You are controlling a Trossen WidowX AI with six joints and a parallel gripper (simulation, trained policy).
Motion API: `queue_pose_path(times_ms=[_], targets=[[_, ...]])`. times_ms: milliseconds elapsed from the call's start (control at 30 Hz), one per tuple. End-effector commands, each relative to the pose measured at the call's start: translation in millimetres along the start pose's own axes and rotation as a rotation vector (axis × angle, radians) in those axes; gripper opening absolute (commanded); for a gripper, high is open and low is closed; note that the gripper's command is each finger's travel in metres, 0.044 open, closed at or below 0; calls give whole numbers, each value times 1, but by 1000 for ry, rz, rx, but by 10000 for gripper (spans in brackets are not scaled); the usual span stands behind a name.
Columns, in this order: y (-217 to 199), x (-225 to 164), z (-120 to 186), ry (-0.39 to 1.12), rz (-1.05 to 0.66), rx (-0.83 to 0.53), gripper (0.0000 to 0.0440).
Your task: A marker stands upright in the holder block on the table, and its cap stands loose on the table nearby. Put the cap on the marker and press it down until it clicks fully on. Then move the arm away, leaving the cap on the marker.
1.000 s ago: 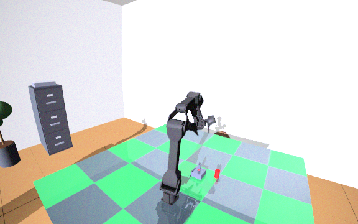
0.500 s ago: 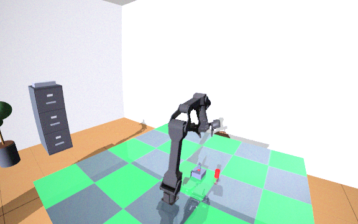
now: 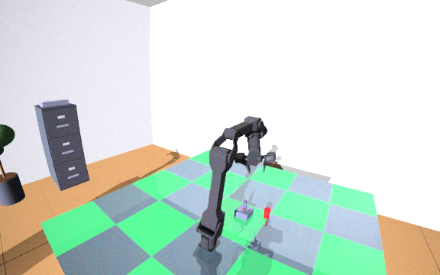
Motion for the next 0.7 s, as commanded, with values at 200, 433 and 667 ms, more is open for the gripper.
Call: queue_pose_path(times_ms=[200,433,667], targets=[[15,5,-11,-50,-39,-40,316],[25,8,-19,-84,-68,-64,315],[36,12,-29,-118,-94,-86,314]])
Point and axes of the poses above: the point midway between the two fingers, 35 mm back from their tips, its own z axis back along the fingers, its own y axis across the jaws, x = y × z, the point moved 8 cm from there along z, back along the fingers, and after that the axes turned 9 degrees about -z, right-handed, at the moved point
